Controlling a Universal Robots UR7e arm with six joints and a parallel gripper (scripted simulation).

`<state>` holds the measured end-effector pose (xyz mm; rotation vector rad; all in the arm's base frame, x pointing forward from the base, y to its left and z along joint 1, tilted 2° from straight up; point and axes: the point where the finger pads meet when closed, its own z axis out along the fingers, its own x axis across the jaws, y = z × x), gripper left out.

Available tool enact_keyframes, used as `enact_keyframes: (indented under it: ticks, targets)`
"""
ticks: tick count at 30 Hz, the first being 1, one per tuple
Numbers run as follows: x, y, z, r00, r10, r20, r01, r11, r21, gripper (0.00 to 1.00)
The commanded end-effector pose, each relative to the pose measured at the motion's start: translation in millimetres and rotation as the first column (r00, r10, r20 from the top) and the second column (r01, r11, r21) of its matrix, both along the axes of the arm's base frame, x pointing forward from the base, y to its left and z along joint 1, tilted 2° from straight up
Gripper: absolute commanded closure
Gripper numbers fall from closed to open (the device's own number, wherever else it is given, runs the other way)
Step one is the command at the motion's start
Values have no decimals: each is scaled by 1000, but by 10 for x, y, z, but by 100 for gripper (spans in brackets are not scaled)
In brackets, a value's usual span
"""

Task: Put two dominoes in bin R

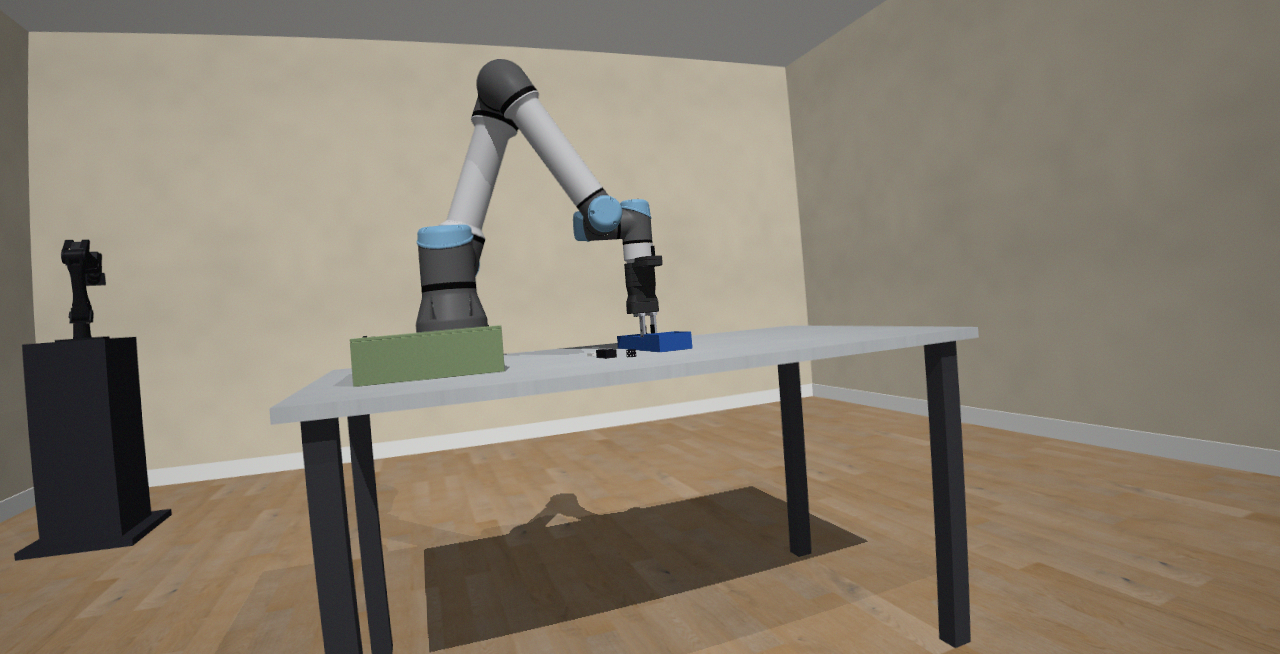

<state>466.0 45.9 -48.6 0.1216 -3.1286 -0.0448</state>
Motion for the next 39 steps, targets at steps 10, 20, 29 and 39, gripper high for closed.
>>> enact_keyframes:
  ticks: [10, 20, 29, 39]
  targets:
    - [6, 0, 4, 1000, 0, 2, 0, 1000, 0, 35]
    - [6, 0, 4, 1000, 0, 2, 0, 1000, 0, 35]
    - [7, -3, 83, 1000, 0, 2, 0, 1000, 0, 35]
    - [9, -6, 216, 1000, 0, 2, 0, 1000, 0, 35]
